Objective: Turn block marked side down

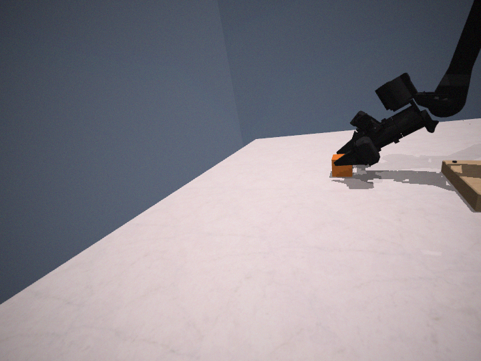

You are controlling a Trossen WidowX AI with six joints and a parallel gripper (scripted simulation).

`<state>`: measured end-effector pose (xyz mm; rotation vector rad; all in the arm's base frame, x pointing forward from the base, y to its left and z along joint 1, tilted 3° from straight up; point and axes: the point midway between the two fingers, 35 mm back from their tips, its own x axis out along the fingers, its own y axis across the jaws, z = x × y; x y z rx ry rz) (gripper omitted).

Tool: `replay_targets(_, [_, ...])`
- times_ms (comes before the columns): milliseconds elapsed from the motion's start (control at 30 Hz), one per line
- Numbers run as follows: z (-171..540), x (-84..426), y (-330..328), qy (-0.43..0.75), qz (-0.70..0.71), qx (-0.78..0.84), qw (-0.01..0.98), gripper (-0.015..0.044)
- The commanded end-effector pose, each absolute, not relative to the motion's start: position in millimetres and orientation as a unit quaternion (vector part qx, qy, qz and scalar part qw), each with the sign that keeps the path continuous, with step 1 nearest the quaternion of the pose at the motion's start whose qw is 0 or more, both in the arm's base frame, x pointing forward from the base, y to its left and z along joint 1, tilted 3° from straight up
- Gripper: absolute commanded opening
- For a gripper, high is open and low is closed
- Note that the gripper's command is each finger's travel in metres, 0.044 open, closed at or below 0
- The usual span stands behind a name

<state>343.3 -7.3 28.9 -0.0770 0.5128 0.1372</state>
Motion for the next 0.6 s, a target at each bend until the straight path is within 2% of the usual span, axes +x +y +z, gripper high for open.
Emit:
replay_targets(0, [28,343,-7,0.254,0.069,-0.035,0.964,0.0440])
replay_targets(400, [28,344,-7,0.257,0.069,-0.035,0.963,0.0440])
replay_targets(567, [36,357,-8,0.337,0.064,-0.036,0.939,0.0440])
